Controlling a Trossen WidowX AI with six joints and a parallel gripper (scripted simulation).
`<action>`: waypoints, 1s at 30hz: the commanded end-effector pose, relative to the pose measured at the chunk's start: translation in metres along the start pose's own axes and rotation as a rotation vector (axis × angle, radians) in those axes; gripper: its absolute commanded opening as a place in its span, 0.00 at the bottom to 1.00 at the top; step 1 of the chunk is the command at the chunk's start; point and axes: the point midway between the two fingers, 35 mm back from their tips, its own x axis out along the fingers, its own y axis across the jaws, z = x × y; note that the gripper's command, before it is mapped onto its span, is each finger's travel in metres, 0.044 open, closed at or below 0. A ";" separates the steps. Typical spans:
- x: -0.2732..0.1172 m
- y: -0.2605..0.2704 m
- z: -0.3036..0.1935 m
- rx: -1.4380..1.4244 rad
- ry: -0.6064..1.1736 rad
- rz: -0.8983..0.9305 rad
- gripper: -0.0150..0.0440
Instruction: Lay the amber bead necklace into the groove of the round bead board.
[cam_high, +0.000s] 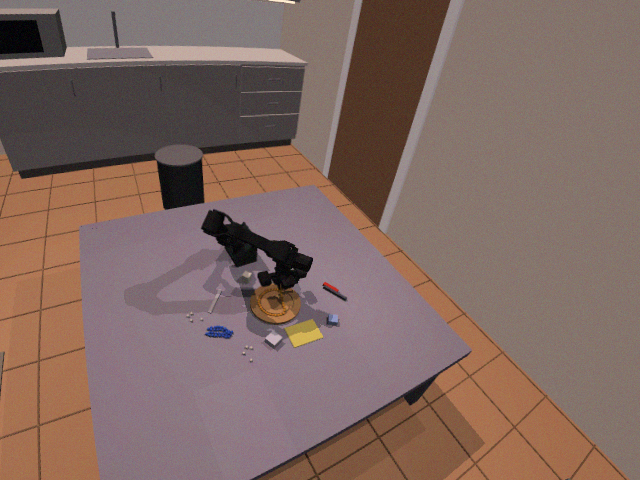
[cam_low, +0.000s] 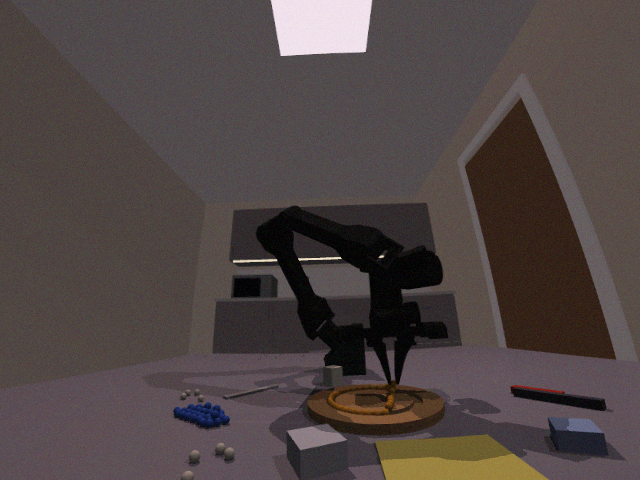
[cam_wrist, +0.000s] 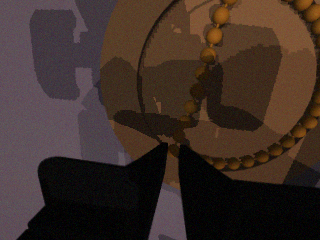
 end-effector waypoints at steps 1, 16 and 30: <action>0.000 0.003 0.000 0.009 0.001 0.003 0.25; 0.003 0.004 0.001 0.013 -0.006 0.008 0.48; 0.000 0.003 0.000 0.008 0.001 0.003 1.00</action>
